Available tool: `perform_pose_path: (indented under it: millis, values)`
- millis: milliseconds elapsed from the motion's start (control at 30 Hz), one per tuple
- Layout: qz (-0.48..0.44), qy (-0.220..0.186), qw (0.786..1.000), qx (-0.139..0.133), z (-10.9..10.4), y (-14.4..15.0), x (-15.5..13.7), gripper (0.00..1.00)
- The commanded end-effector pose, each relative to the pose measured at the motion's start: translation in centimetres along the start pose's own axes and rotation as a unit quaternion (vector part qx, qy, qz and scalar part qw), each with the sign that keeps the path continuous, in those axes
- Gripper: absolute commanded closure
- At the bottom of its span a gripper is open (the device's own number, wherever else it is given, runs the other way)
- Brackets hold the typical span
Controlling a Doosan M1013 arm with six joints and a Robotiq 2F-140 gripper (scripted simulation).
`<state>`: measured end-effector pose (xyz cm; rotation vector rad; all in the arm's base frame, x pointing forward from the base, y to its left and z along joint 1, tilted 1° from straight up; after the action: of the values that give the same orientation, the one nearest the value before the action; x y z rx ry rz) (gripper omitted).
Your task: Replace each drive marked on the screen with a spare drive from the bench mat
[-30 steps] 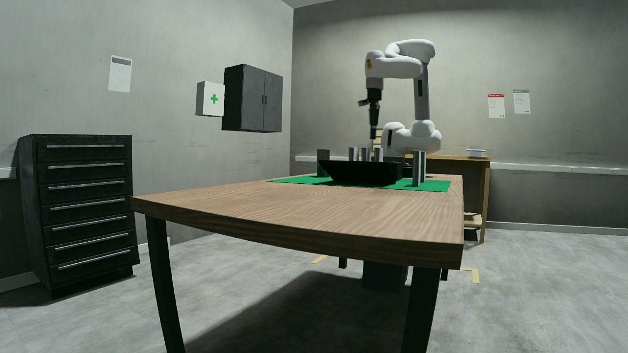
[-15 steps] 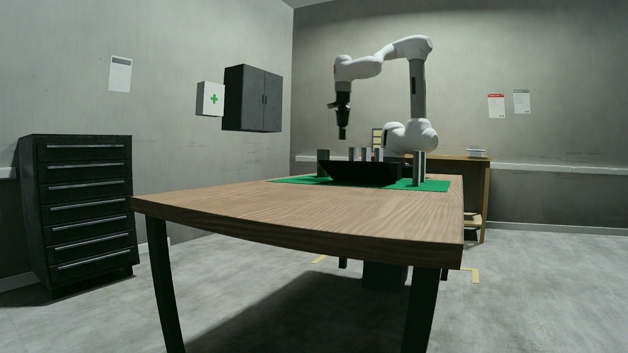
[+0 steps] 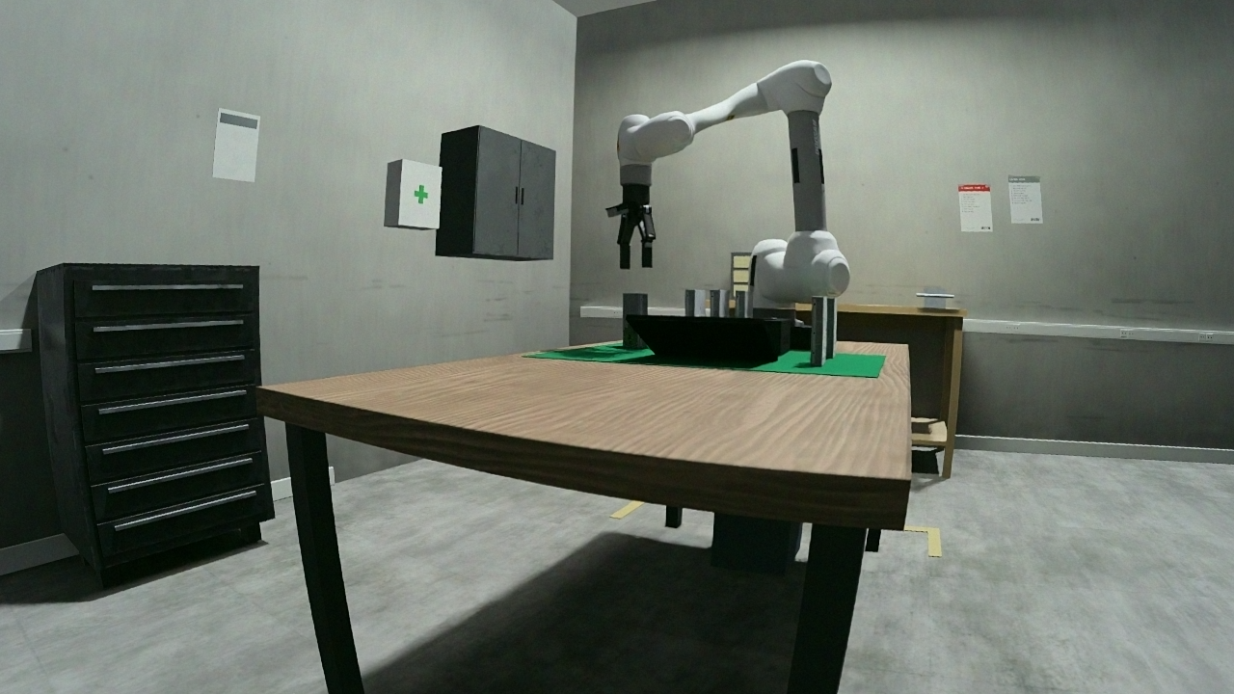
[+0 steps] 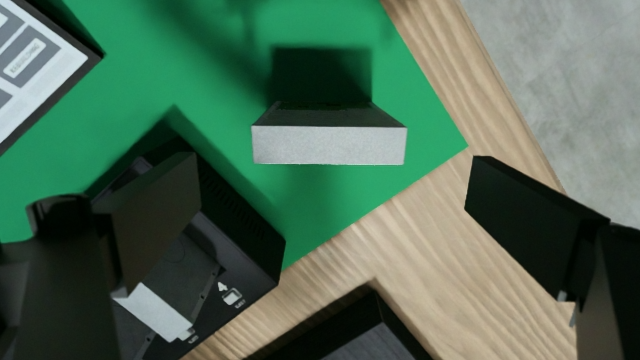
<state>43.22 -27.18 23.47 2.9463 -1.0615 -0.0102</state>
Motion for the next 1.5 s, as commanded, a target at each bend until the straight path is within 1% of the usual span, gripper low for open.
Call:
perform_pose_path:
  millis: [0,867,1467]
  values:
    - [0.000,0.000,1.000,0.000,0.0,0.0,0.0,0.11]
    - [0.000,0.000,1.000,0.000,0.0,0.0,0.0,0.11]
    - [0.000,0.000,1.000,0.000,1.4,0.0,0.0,0.11]
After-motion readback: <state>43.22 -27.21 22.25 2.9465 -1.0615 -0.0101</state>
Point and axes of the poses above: the point where the finger pads meet when closed, its own z axis out along the fingers, its own y axis across the jaws, x = y × z, the point moved 6 cm from there along -z, back along the fingers, and after that the axes turned 4 degrees about z, right-handed, at the moved point
